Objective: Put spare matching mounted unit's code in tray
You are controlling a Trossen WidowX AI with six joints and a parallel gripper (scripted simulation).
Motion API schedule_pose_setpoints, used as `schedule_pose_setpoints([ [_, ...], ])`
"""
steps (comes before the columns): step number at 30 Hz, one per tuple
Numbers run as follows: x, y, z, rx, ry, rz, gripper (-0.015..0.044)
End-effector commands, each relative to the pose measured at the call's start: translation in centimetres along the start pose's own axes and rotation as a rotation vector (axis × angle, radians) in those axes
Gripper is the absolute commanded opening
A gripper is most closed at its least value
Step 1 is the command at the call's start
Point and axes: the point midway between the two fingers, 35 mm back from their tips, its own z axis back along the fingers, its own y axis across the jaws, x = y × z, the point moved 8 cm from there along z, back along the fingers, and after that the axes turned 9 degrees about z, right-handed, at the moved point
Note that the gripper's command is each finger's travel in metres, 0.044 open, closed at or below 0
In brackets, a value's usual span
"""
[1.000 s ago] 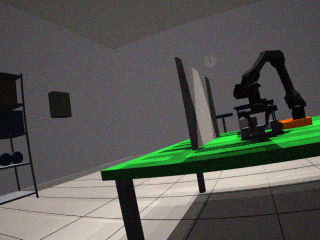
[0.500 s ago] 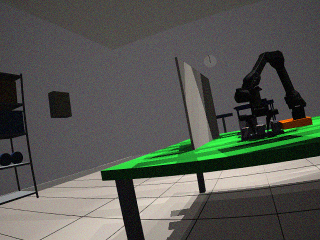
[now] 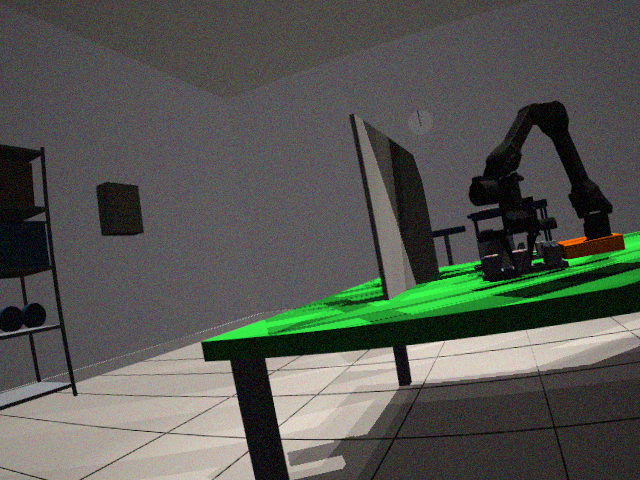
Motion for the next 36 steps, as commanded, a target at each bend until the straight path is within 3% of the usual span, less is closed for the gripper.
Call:
schedule_pose_setpoints([
  [1,0.0,0.0,0.0,-0.001,0.0,0.0,0.0],
  [9,0.0,0.0,0.1,-0.001,0.0,0.0,0.0],
  [21,0.1,-0.1,7.5,-0.003,0.004,-0.003,0.0],
  [29,0.1,0.0,7.7,0.005,0.003,-0.004,0.0],
  [36,0.2,-0.4,10.5,0.002,0.004,-0.004,0.0],
])
